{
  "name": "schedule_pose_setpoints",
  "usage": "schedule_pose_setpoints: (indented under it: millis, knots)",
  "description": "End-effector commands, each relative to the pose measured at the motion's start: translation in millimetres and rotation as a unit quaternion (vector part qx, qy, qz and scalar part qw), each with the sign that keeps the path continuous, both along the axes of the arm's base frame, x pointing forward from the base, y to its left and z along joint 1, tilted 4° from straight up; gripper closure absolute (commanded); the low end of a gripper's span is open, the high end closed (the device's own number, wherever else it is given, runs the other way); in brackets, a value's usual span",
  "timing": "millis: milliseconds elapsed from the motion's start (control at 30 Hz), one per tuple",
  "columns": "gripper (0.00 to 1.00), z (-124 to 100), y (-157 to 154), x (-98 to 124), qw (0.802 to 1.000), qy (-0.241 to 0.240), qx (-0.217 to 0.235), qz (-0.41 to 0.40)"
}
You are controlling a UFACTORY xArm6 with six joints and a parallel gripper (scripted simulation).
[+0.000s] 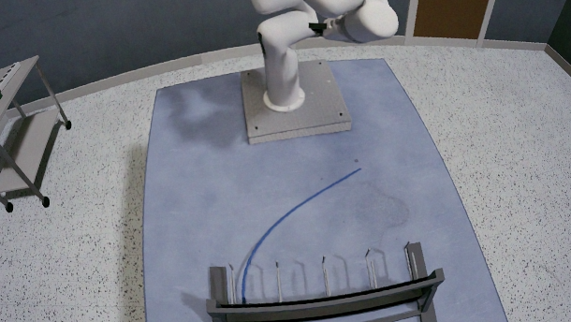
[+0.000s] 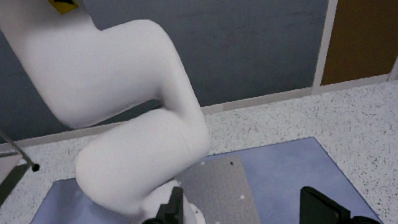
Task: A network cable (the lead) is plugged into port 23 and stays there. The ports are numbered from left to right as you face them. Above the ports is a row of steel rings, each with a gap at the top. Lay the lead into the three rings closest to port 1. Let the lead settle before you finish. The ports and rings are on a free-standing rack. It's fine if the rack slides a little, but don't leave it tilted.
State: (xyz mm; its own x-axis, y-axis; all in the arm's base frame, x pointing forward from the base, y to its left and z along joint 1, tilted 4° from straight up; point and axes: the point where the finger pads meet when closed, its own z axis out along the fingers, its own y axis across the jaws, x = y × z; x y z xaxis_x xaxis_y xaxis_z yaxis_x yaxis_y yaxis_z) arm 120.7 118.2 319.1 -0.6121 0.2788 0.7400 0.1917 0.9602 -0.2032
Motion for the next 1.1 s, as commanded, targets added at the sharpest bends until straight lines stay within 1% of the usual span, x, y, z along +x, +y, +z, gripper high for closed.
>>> schedule_pose_setpoints:
  millis: [0, 600, 667, 767, 1033, 1067]
  knots:
    - [0.0, 0.7, 0.2, 0.4, 1.0, -0.001, 0.001, 0.0]
    - [0.0, 0.0, -0.2, 1.3, 1.0, -0.003, -0.001, -0.002]
    - [0.0, -4.3, -3.0, 6.9, 1.0, -0.013, -0.007, -0.018]
    - [0.0, -19.4, -14.2, 26.7, 0.996, -0.049, -0.033, -0.072]
    - [0.0, -39.8, -29.0, 52.0, 0.982, -0.098, -0.068, -0.144]
    - [0.0, -39.8, -29.0, 52.0, 0.982, -0.098, -0.068, -0.144]
